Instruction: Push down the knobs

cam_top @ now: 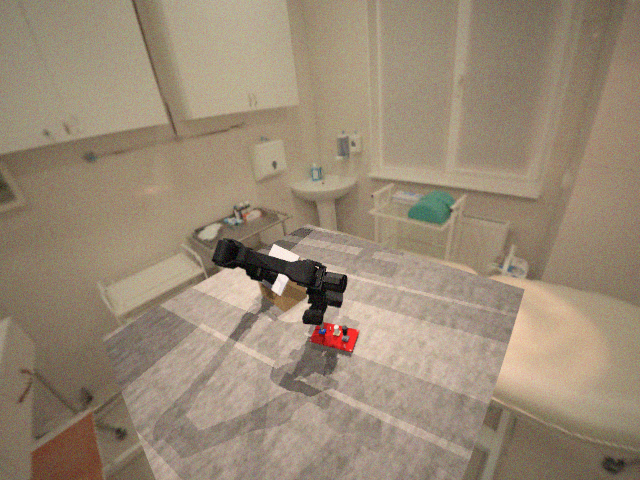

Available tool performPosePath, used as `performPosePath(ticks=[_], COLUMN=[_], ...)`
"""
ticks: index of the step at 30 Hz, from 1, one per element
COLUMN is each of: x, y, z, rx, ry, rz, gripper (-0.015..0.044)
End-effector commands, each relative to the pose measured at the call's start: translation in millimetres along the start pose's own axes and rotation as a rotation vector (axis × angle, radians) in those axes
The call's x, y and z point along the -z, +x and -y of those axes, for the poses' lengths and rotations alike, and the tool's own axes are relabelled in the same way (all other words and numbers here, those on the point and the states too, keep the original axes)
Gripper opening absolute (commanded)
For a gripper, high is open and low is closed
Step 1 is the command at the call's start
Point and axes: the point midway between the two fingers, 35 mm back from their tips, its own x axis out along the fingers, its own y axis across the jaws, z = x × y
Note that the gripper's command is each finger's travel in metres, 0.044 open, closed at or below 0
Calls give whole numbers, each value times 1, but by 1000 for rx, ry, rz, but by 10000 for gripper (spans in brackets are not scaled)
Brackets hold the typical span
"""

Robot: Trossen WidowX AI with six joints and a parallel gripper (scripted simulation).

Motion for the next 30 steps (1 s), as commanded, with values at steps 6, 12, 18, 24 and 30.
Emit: performPosePath(ticks=[6, 12, 18, 24, 30], x=[1, 1, 1, 1, 1], y=[0, 0, 2, 7, 7], z=[0, 0, 0, 0, 0], rx=[4, 4, 4, 4, 4], ry=[-8, -8, -8, -8, -8], rz=[-4, -4, -4, -4, -4], gripper=[0, 0, 0, 0, 0])
